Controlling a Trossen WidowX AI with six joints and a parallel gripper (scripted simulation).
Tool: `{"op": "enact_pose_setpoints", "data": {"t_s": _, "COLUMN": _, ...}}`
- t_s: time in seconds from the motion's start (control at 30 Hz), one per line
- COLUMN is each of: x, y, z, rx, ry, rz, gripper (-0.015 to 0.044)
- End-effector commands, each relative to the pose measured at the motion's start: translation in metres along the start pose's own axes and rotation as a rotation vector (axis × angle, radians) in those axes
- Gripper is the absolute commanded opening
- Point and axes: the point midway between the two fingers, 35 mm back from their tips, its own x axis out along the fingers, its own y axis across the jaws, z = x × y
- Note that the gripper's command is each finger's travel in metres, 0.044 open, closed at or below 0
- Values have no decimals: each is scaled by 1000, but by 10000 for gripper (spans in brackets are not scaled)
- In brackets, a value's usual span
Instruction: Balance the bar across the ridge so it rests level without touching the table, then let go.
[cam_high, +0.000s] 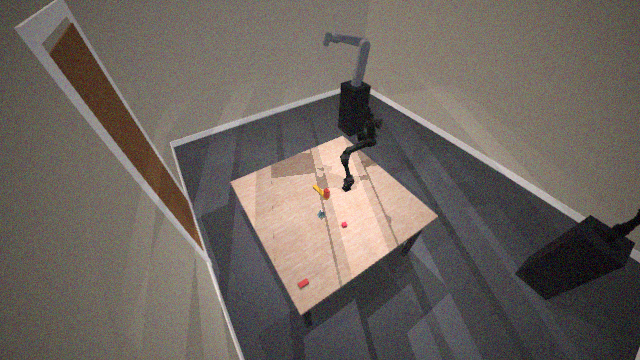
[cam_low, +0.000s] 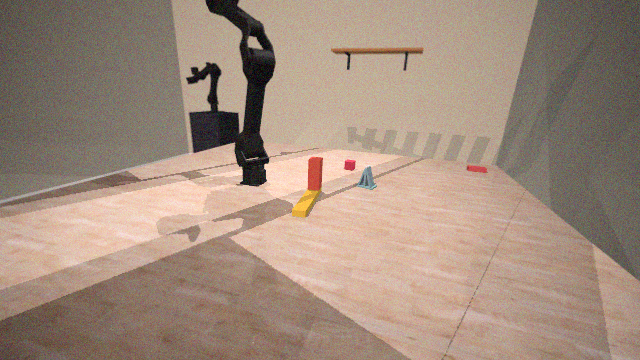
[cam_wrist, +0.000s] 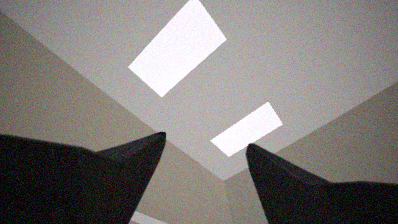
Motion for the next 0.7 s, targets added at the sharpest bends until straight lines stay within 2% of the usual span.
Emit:
{"op": "enact_pose_setpoints", "data": {"t_s": 0.0, "x": -2, "y": 5, "z": 8, "rx": -73, "ry": -41, "rz": -9, "gripper": 315}}
{"op": "enact_pose_setpoints", "data": {"t_s": 0.67, "x": -29, "y": 37, "z": 81, "rx": -460, "ry": -350, "rz": -119, "gripper": 315}}
